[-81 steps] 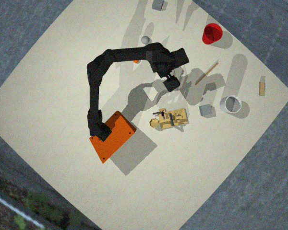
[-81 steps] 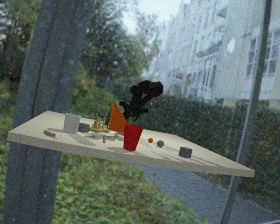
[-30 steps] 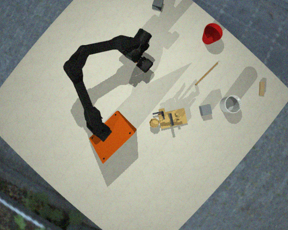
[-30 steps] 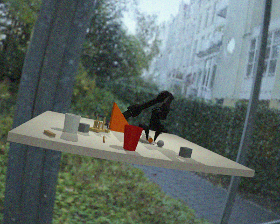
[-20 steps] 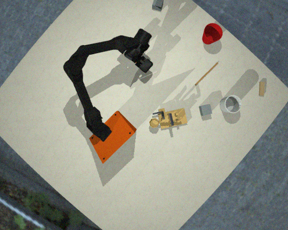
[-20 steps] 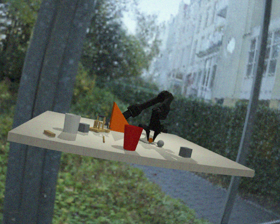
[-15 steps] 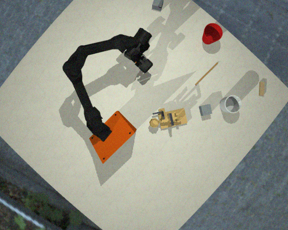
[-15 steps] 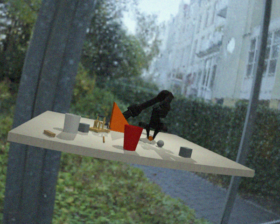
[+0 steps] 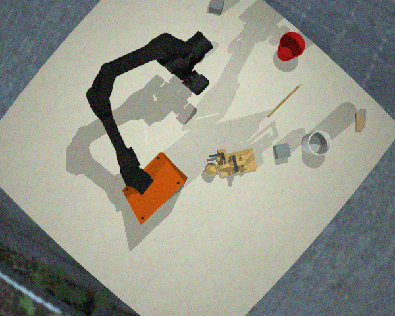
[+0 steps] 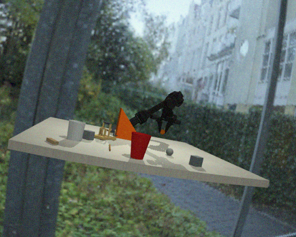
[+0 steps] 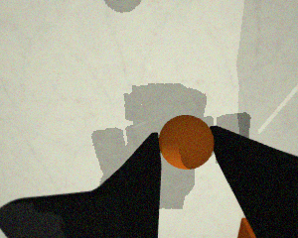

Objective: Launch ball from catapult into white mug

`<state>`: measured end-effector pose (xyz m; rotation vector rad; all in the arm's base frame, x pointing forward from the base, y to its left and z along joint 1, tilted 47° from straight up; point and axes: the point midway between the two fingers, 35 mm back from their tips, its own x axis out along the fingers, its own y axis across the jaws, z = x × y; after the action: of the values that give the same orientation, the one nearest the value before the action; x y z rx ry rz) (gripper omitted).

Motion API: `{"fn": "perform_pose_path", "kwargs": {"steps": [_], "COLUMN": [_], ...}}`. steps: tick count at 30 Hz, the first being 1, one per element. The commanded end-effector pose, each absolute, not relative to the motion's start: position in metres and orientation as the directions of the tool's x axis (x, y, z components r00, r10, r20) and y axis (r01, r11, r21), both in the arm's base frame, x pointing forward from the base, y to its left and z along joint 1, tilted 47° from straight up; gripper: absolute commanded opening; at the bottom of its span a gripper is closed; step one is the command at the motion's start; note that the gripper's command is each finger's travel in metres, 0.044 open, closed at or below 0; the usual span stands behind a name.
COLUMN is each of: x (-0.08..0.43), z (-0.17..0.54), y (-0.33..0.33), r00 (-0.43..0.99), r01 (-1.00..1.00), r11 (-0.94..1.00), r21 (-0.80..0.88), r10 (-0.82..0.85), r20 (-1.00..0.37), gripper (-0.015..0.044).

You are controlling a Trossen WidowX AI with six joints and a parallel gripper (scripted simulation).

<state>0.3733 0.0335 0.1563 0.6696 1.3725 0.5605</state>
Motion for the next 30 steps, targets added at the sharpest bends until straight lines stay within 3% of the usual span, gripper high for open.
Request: {"fn": "perform_pose_path", "kwargs": {"steps": [1,15,30], "x": [0.367,0.354,0.294], "z": [0.172,0.104,0.006], "y": [0.023,-0.039,-0.109], "r00": [0.122,0.07,-0.057], "r01": [0.009,0.19,0.407], "r11": [0.689,0.697,0.649], "r21": [0.725,0.692,0.642], "r10": [0.719,0.693,0.72], "r20": [-0.684,-0.717,-0.692], "gripper": [0.0,0.0,0.0]}}
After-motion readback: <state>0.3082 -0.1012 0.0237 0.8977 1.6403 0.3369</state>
